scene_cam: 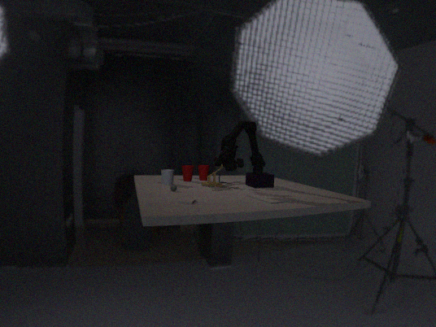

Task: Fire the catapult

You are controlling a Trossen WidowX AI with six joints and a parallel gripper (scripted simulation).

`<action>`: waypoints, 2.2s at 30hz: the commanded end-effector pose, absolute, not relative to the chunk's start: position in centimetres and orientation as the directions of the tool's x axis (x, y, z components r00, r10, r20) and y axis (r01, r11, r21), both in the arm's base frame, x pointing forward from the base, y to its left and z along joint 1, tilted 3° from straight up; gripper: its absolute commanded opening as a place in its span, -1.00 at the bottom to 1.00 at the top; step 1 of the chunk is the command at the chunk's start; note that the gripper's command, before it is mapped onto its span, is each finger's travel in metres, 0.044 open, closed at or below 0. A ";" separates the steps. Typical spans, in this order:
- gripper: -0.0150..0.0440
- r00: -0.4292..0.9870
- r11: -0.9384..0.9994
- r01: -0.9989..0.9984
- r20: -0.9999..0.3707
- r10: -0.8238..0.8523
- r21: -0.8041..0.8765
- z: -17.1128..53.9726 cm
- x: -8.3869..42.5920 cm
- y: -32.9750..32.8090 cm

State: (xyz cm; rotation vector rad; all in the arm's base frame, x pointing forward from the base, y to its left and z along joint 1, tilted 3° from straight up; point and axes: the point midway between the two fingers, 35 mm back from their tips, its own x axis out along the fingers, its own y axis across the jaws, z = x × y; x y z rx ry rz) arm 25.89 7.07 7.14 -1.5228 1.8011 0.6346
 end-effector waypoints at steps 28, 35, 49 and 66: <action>1.00 0.172 0.825 -0.490 -0.959 -0.226 -0.282 10.0 41.3 2.7; 1.00 0.296 0.910 -0.323 -0.941 -0.165 -0.261 12.3 45.0 0.0; 1.00 0.568 0.989 0.004 -0.813 -0.125 -0.150 18.8 50.7 -8.3; 1.00 0.713 0.986 0.156 -0.684 -0.153 -0.058 23.7 52.4 -14.2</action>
